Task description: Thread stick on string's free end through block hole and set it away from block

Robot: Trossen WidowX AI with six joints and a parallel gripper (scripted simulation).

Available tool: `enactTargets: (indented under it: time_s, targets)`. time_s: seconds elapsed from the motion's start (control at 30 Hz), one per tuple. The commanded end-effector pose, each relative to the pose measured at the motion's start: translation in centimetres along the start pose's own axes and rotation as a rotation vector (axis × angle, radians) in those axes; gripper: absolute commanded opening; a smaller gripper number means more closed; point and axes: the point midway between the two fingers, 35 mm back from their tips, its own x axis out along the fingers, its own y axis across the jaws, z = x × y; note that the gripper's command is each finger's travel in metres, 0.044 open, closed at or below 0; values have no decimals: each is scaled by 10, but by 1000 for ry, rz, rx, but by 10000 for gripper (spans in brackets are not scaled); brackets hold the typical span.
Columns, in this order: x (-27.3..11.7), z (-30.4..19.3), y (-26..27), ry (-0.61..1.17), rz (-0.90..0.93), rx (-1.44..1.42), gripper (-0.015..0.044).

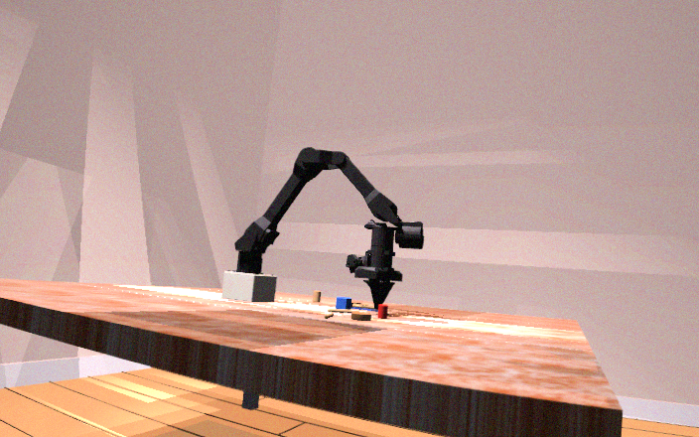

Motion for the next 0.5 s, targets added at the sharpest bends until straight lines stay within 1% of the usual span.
enactTargets:
  time_s: [0.0,0.47]
  targets:
    - [-3,6,0,10,2,4,0]
    - [-5,11,1,12,2,4,0]
